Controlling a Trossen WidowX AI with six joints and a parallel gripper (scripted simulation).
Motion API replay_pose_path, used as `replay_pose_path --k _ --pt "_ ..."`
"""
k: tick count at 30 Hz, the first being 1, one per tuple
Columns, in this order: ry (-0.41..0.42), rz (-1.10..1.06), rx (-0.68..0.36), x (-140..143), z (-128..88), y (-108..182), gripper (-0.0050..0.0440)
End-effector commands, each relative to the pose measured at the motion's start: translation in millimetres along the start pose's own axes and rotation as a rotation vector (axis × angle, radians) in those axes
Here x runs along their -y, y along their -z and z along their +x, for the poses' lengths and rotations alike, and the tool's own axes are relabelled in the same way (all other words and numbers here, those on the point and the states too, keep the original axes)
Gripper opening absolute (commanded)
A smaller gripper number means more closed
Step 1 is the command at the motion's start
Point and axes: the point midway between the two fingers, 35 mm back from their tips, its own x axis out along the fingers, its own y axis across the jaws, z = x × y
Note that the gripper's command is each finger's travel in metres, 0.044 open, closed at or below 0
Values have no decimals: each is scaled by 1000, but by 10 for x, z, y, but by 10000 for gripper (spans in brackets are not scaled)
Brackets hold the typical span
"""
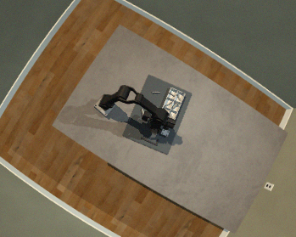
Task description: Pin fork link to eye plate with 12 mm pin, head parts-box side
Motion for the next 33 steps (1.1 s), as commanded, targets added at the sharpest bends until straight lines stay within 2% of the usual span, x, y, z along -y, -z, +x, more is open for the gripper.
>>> replay_pose_path --k 1,33 --pt "-5 1 1 4 -12 -28 -50" --pt "-6 1 1 4 3 -129 -50"
